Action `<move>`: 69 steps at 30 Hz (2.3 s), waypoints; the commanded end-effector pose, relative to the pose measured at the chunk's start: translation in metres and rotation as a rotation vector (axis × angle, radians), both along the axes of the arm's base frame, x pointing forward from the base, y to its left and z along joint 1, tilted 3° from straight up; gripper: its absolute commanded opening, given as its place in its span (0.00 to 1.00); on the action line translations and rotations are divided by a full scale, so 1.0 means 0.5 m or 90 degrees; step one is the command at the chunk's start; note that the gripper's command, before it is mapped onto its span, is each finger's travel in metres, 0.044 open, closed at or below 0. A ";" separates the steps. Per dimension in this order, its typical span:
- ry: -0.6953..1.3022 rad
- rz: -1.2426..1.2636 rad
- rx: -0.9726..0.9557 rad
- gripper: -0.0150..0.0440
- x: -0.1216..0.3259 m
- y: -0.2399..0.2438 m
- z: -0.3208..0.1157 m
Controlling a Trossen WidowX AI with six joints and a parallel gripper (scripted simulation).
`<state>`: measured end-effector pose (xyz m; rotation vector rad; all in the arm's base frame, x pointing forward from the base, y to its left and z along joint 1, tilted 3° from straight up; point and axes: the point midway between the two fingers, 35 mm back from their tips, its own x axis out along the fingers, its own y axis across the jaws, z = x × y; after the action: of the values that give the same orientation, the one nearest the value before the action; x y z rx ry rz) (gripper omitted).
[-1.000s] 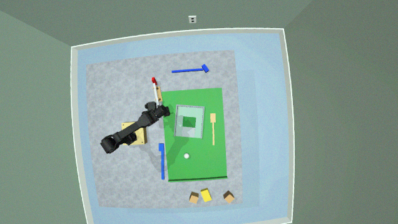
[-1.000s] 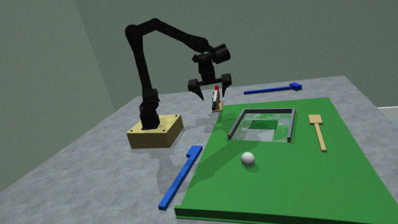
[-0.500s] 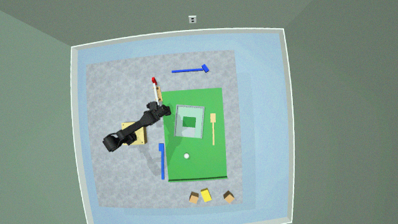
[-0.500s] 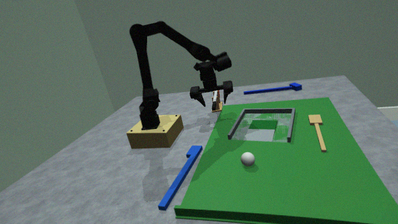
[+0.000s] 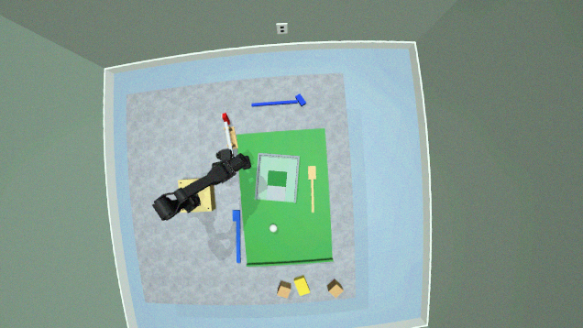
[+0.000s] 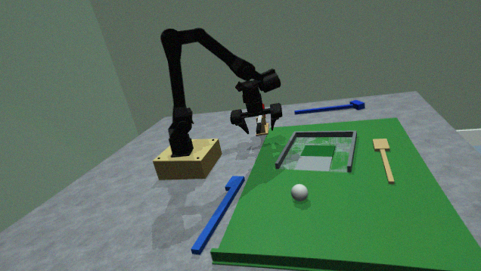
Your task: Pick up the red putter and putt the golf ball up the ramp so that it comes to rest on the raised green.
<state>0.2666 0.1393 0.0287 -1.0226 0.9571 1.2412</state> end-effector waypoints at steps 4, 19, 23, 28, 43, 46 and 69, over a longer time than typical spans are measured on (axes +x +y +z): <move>0.010 0.003 0.000 1.00 -0.003 0.000 -0.031; 0.003 0.000 -0.001 0.64 -0.001 -0.001 -0.028; 0.003 0.000 -0.001 0.47 -0.001 -0.001 -0.028; 0.003 0.000 -0.001 0.31 -0.001 -0.001 -0.028; 0.004 0.000 -0.001 0.25 0.001 0.002 0.082; 0.004 0.000 -0.001 0.25 -0.004 0.000 0.123; 0.027 -0.203 -0.020 0.25 0.033 -0.141 0.159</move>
<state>0.2786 0.0850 0.1072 -0.8810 1.0965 1.0505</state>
